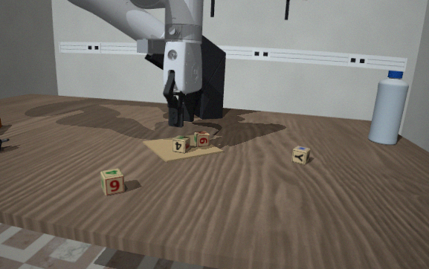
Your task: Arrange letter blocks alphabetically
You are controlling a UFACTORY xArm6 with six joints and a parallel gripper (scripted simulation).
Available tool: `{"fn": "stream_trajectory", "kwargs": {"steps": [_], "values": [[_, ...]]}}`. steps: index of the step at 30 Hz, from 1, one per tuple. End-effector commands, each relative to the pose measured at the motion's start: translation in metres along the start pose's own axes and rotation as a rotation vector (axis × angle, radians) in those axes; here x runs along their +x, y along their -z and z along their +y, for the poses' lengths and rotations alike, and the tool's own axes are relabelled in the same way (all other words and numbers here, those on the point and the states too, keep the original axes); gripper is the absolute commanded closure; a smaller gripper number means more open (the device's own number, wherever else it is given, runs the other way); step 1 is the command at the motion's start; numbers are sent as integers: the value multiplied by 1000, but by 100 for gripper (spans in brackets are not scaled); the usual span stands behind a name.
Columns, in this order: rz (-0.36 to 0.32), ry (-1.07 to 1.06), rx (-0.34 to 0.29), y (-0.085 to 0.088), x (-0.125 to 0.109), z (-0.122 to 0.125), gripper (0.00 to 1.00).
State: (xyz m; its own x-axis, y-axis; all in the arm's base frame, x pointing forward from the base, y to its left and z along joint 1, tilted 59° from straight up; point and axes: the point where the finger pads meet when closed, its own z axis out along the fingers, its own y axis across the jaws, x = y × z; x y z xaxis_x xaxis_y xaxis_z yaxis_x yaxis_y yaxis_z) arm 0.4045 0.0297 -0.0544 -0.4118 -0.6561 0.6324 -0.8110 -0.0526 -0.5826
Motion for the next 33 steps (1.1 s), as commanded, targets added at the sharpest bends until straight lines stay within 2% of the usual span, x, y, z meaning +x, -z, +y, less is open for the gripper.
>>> {"fn": "stream_trajectory", "kwargs": {"steps": [1, 17, 33], "values": [[-2, -1, 2, -6, -1, -1, 46], [-2, -1, 2, -21, -1, 0, 46], [-2, 0, 2, -23, -1, 0, 46]]}}
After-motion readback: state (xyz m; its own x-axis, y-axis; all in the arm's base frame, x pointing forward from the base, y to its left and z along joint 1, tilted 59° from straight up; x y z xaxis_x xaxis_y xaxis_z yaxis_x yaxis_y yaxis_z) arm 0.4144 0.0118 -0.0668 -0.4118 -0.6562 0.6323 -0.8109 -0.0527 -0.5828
